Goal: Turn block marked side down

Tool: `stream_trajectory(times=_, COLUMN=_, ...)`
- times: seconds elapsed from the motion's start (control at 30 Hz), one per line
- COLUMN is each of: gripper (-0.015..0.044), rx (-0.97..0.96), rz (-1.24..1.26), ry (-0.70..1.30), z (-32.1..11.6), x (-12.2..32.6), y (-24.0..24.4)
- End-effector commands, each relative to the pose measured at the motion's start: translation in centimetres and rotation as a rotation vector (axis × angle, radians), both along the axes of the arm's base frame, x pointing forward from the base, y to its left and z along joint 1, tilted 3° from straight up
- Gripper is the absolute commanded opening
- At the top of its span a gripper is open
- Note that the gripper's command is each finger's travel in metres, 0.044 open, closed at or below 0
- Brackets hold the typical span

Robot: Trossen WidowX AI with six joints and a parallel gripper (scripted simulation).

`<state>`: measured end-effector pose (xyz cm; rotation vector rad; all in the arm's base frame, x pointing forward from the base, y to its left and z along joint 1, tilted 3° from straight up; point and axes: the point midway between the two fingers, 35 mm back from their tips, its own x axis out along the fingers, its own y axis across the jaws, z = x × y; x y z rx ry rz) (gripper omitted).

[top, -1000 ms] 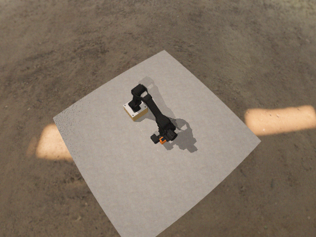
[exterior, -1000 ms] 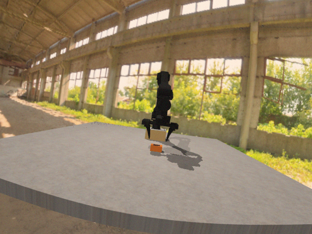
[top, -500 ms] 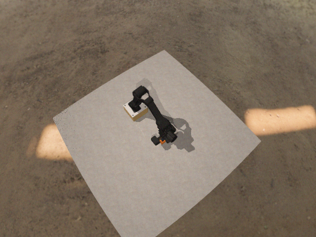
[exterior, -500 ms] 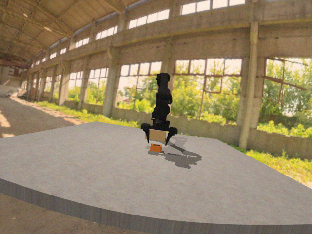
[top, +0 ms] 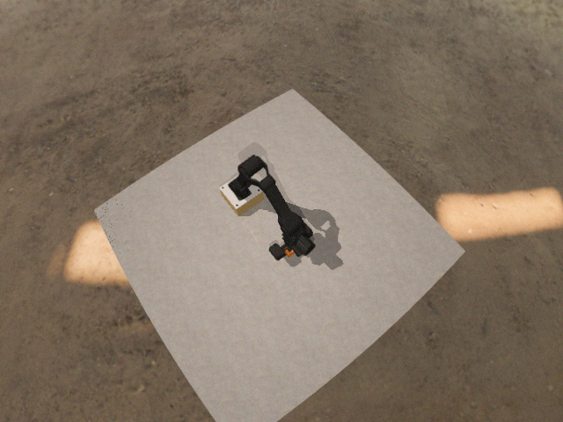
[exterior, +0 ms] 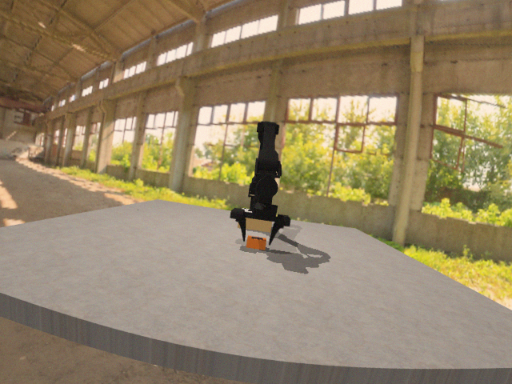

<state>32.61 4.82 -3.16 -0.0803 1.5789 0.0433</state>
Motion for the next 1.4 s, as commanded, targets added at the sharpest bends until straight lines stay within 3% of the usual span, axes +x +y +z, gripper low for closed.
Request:
stream_trajectory(times=0.0, gripper=0.0309, rx=-0.003, rz=0.005, ry=-0.003, z=-0.1, x=0.1, y=-0.1)
stream_trajectory(times=0.73, gripper=0.0162, rx=-0.003, rz=0.005, ry=-0.003, z=-0.1, x=0.1, y=-0.1)
stream_trajectory(times=0.93, gripper=0.0005, rx=-0.003, rz=0.005, ry=-0.003, z=2.8, x=0.1, y=0.0)
stream_trajectory(times=1.37, gripper=0.0, rx=0.007, rz=0.011, ry=-0.141, z=2.2, x=0.3, y=0.1)
